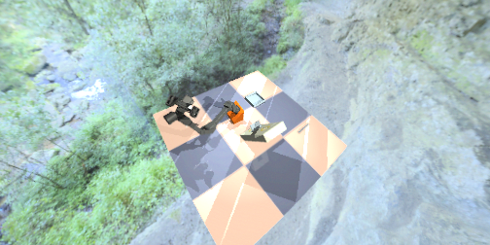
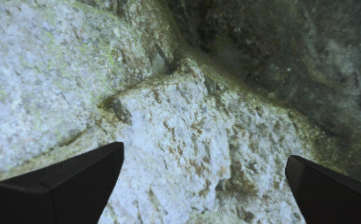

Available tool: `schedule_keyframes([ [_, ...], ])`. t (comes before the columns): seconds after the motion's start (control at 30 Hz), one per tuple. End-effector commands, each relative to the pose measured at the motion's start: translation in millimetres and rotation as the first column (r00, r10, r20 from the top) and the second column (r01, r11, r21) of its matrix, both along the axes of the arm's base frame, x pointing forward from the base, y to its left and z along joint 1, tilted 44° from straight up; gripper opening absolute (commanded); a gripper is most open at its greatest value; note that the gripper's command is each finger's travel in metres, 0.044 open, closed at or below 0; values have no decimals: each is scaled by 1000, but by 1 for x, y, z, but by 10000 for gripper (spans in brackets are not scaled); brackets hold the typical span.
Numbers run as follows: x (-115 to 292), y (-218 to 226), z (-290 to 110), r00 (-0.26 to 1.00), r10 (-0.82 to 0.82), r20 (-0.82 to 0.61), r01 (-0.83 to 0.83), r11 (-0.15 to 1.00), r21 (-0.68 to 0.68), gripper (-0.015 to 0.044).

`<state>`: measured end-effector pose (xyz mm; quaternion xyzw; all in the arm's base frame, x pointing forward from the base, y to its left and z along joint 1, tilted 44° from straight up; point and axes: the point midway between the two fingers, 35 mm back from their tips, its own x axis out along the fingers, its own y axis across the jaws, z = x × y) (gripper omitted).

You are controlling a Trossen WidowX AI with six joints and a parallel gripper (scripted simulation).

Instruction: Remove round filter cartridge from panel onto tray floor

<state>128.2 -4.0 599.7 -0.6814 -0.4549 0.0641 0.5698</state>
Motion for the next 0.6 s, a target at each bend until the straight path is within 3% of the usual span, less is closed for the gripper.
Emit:
schedule_keyframes([
  [0.0, -1, 2, 0, 1000, 3, -9, -3, 1000, 3, 374],
  [0.33, -24, 109, -41, 870, 133, -474, -31, 976, 217, 111],
  [0.57, -14, 166, -83, 704, 178, -687, 100, 933, 345, 100],
])
